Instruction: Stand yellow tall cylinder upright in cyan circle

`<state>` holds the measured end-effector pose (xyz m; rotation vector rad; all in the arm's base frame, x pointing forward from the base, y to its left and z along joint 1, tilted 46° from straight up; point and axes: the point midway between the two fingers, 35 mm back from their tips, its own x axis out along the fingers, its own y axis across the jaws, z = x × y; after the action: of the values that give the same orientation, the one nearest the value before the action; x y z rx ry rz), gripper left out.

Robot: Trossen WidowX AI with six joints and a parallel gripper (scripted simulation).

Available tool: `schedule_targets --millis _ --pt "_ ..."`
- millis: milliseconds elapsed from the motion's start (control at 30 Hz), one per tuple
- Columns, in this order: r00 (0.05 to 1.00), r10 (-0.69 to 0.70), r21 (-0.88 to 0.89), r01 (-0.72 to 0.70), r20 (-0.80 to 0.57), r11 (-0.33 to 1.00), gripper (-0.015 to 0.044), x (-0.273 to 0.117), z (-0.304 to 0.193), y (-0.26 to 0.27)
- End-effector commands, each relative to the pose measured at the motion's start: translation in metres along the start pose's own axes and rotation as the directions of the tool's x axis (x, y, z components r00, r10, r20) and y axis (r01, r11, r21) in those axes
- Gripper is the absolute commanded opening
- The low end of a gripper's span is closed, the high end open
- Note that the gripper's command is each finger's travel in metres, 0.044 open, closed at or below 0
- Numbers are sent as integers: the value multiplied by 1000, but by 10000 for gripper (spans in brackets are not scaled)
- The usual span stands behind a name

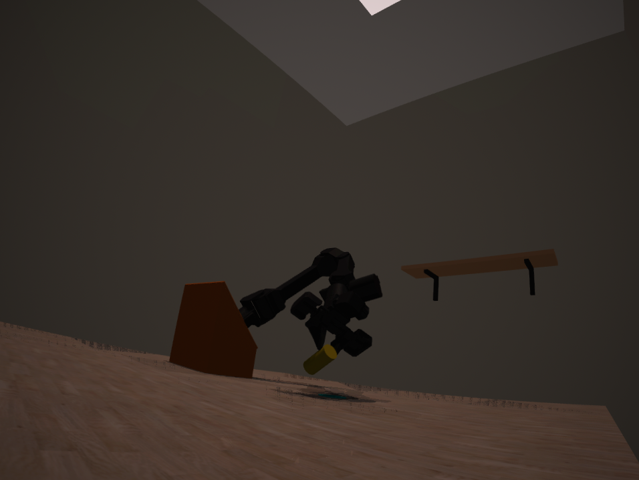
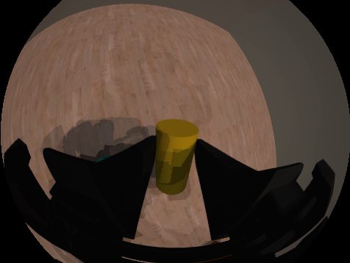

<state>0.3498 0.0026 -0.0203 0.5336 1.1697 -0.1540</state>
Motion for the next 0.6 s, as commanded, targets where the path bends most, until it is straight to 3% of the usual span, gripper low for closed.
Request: schedule_targets --millis 0,567 --pt "999 -8 9 7 35 1000 105 -1 1 0" --pt "989 -18 28 14 147 1000 105 -2 2 3"
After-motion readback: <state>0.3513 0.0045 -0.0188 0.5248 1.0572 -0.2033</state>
